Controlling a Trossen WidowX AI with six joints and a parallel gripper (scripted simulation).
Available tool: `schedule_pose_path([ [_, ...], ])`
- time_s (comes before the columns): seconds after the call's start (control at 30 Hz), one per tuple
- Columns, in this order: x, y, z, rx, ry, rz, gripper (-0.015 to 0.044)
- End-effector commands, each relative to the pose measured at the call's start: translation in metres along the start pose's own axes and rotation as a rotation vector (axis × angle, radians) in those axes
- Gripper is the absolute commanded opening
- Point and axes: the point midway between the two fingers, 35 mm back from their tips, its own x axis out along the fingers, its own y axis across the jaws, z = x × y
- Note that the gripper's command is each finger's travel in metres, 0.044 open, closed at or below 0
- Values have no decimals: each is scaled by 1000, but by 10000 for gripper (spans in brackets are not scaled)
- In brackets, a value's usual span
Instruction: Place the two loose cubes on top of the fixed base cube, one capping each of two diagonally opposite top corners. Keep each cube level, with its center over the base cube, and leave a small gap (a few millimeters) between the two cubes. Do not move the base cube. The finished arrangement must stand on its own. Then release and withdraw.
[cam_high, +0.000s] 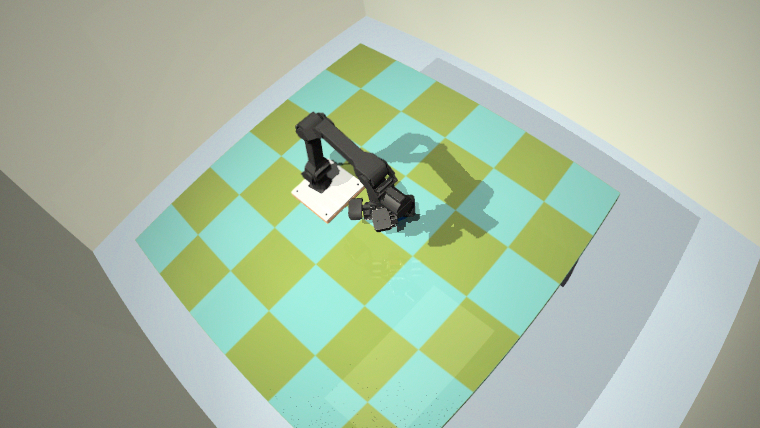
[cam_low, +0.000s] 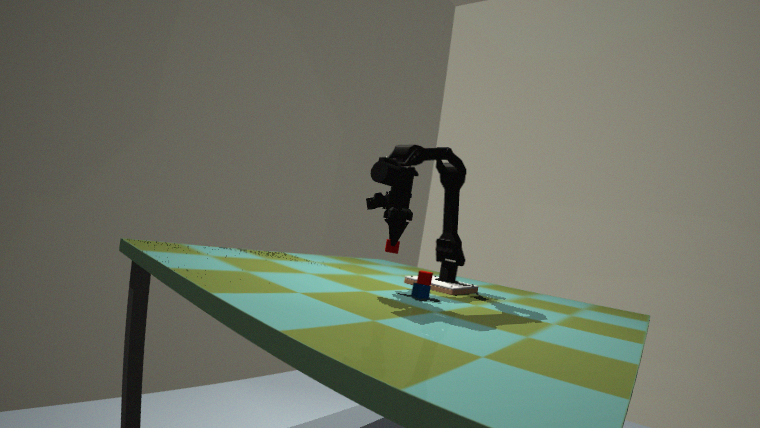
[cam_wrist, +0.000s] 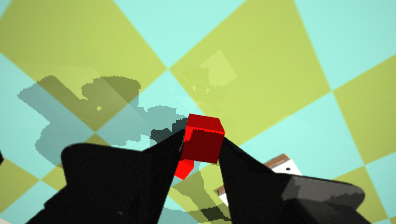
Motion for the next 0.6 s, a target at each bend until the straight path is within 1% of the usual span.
schedule_pose_path([
  [0.0,-2,3,-3,-47,-1,0,105],
  [0.57,3,35,-49,-652,2,4,105],
])
